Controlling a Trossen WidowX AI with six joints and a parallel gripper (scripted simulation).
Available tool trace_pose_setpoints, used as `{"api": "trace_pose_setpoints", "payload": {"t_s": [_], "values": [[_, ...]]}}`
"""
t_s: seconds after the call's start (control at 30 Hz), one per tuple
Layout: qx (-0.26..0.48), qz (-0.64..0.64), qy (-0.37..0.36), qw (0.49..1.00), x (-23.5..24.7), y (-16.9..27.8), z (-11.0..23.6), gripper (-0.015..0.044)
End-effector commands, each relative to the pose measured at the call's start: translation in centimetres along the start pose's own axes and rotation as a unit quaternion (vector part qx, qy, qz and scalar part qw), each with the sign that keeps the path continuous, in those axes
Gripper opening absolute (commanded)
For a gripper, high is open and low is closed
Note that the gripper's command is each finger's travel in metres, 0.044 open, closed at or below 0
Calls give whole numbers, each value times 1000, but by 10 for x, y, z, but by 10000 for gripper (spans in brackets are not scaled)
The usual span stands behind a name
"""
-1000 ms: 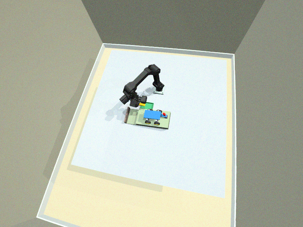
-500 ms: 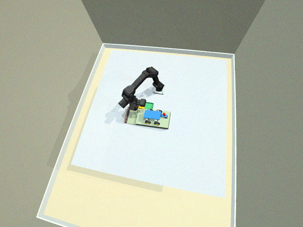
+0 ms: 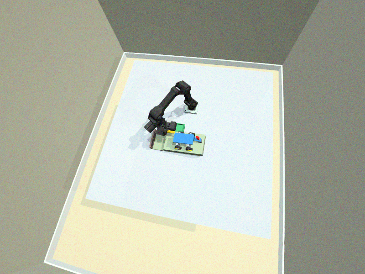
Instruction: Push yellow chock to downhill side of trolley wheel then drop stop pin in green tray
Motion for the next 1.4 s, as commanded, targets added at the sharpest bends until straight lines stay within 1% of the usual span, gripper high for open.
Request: {"api": "trace_pose_setpoints", "payload": {"t_s": [0.0, 0.37, 1.37], "values": [[-1, -2, -1, 1000, 0, 0, -11, 0], [-1, -2, -2, 1000, 1, -1, -35, 0], [-1, -2, -3, 1000, 27, 1, -34, 0]]}}
Point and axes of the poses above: the point midway between the two fingers, 35 mm back from their tips, its own z axis back along the fingers, its own x axis across the jaws, y = z × x, the point moved 5 cm from there along z, back along the fingers, and after that the axes turned 2 degrees about -z, right-handed, at the moved point
